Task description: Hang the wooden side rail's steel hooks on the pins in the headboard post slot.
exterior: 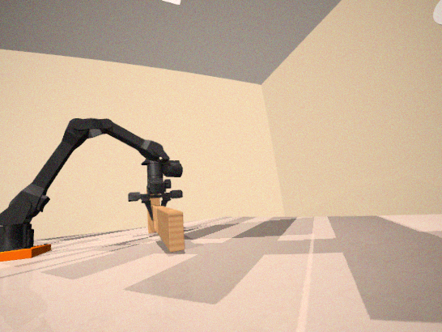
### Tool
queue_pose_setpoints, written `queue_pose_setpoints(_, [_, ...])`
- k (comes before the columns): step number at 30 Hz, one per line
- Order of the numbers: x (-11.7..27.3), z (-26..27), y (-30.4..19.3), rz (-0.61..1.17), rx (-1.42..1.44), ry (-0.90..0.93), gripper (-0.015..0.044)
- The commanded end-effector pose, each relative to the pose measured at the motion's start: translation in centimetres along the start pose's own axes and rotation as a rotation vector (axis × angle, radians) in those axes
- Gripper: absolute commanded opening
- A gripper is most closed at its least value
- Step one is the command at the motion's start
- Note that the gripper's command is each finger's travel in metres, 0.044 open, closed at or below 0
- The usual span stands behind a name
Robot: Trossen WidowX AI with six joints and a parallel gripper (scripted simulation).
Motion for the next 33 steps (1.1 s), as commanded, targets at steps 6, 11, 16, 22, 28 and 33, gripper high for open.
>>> queue_pose_setpoints(6, [0.31, -0.04, -0.29, 0.006, 0.000, 0.008, 0.0000])
queue_pose_setpoints(11, [0.34, -0.01, -0.32, 0.006, 0.000, 0.008, 0.0000])
queue_pose_setpoints(16, [0.37, 0.03, -0.36, 0.006, 0.000, 0.008, 0.0000])
queue_pose_setpoints(22, [0.41, 0.08, -0.40, 0.006, 0.000, 0.008, 0.0000])
queue_pose_setpoints(28, [0.42, 0.15, -0.45, 0.006, 0.000, 0.008, 0.0000])
queue_pose_setpoints(33, [0.45, 0.19, -0.48, 0.006, 0.000, 0.008, 0.0000])
Point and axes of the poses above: the point midway between the two fingers, 35 mm back from their tips, its own x axis back along the fingers, its own z axis across the jaws, y = z × x, the point moved 2 cm from there along x, back along the fingers, and after that the axes turned 4 degrees about x, right-handed, at the moved point
